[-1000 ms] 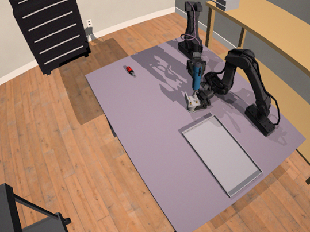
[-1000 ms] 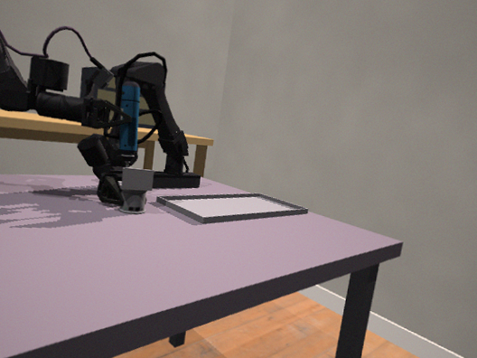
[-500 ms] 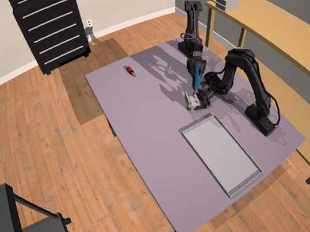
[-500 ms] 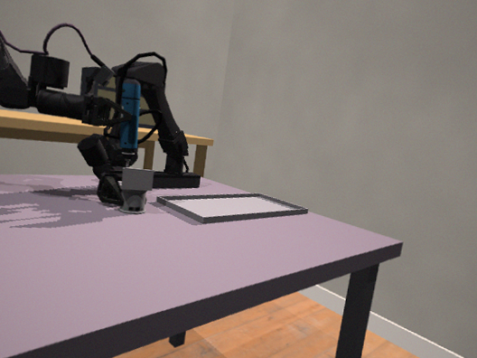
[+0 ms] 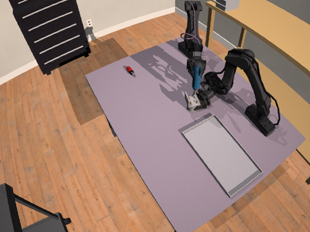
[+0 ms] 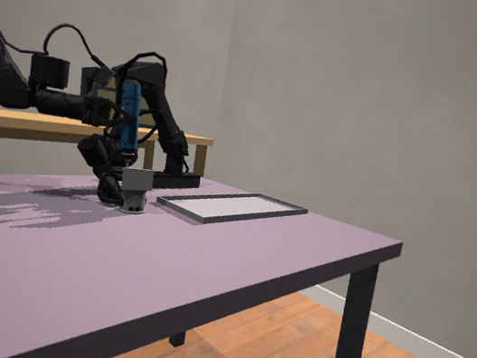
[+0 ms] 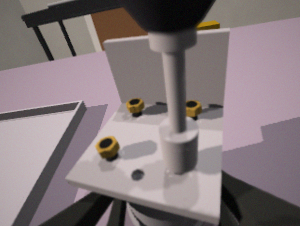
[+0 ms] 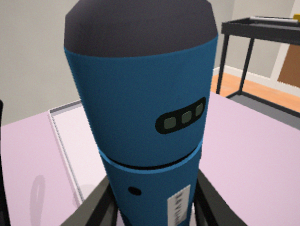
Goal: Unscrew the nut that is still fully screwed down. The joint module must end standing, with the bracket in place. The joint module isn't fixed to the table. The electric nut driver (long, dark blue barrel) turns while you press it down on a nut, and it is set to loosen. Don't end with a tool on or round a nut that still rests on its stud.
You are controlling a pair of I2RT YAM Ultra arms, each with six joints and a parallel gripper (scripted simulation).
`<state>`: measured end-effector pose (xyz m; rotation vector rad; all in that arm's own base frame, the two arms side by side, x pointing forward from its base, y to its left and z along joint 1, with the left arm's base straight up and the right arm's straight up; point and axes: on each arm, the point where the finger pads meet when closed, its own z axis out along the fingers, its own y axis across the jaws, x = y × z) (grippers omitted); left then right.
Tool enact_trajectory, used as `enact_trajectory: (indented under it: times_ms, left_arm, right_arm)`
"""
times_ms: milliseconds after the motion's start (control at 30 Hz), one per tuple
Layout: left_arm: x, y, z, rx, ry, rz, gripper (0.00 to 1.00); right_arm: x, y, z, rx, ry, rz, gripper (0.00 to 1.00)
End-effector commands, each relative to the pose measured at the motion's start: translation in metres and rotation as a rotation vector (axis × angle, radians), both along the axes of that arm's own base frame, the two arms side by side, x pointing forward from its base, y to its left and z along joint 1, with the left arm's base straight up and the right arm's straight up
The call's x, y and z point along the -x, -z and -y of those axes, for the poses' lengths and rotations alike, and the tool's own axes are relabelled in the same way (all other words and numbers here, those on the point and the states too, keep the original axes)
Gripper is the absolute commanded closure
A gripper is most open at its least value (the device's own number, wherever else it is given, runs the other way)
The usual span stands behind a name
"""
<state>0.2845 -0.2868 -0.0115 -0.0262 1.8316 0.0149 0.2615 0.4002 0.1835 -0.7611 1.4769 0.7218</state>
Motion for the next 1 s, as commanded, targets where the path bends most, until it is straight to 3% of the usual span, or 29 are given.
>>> enact_trajectory:
  times_ms: [0, 967]
  left_arm:
    - [-0.001, -0.002, 0.000, -0.002, -0.002, 0.004, 0.41]
    - [-0.001, -0.002, 0.000, -0.002, -0.002, 0.004, 0.41]
  right_arm:
    - [-0.006, -0.068, -0.003, -0.161, 0.007, 0.099, 0.58]
    - [-0.021, -0.088, -0.009, -0.154, 0.003, 0.097, 0.58]
